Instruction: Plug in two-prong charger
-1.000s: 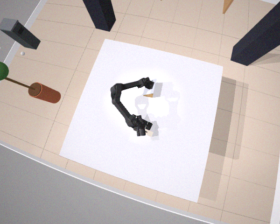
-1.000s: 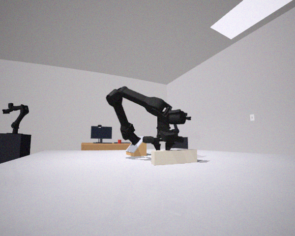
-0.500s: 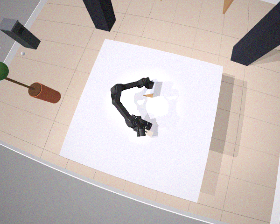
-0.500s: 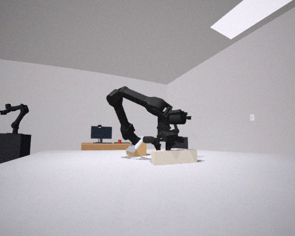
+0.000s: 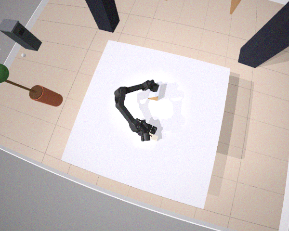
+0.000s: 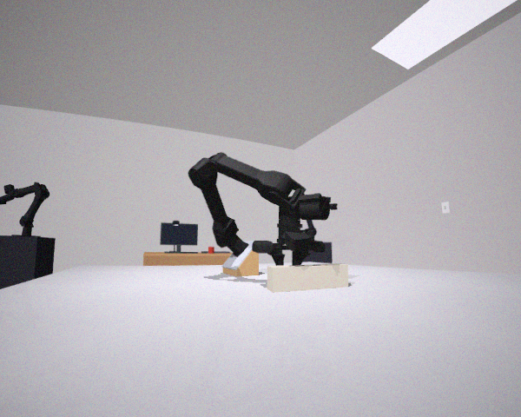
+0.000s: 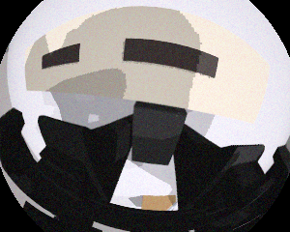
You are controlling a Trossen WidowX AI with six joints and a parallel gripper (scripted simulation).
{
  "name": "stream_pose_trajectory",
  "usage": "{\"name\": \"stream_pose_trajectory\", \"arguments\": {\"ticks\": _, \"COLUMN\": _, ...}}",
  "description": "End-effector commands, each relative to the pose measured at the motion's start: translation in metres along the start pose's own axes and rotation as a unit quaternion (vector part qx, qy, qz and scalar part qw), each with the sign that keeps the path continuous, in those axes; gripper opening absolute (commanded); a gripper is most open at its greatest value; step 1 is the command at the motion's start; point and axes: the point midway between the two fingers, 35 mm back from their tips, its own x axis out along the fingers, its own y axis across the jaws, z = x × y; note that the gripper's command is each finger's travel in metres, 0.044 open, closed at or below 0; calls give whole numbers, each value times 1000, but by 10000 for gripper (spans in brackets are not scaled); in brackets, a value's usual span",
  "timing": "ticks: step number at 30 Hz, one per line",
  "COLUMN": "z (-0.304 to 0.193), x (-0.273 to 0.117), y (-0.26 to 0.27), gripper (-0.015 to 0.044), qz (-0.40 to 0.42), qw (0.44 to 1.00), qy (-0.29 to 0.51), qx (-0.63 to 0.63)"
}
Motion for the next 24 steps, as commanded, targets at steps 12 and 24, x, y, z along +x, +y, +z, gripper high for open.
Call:
{"name": "stream_pose_trajectory", "arguments": {"ticks": 12, "z": 13, "x": 0, "y": -1, "gripper": 0, "qz": 1, "qw": 1000, "qy": -8, "qx": 8}}
{"name": "stream_pose_trajectory", "arguments": {"ticks": 24, "z": 18, "x": 1, "y": -1, "gripper": 0, "qz": 1, "qw": 1000, "qy": -8, "qx": 8}}
